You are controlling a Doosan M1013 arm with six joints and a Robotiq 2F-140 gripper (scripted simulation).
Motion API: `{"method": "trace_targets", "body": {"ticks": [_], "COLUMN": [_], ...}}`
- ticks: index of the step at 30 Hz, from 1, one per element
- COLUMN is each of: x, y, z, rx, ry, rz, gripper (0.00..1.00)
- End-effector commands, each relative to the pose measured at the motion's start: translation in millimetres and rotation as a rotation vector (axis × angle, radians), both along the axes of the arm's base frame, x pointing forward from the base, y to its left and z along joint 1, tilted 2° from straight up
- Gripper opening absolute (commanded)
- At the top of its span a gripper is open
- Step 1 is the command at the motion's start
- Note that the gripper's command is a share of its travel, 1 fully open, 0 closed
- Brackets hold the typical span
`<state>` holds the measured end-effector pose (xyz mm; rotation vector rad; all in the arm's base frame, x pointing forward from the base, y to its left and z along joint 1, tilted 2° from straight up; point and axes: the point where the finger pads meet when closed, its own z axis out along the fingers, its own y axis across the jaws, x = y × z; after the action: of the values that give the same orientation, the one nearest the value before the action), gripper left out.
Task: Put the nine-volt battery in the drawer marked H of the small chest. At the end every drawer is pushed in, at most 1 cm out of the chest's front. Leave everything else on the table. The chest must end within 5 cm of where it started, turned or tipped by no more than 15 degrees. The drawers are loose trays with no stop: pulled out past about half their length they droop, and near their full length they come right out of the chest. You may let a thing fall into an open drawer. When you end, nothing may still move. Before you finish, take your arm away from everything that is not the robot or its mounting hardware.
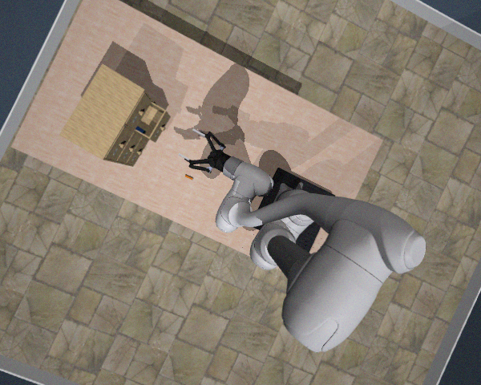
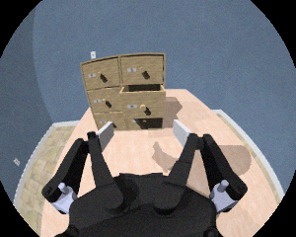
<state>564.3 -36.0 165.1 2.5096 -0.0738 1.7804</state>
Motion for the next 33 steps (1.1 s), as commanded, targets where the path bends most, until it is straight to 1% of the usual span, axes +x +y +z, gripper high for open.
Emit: {"method": "trace_targets", "body": {"ticks": [1,21,27,33], "x": [0.0,1.3,6.1,20.9], "y": [0.0,-0.1,-0.5,-1.7], "z": [0.0,-0.4,-1.8,-6.1], "rx": [0.000,0.000,0.000,0.000], "ry": [0.000,0.000,0.000,0.000], "rz": [0.000,0.000,0.000,0.000], "gripper": [0.00,0.00,0.00,0.00]}}
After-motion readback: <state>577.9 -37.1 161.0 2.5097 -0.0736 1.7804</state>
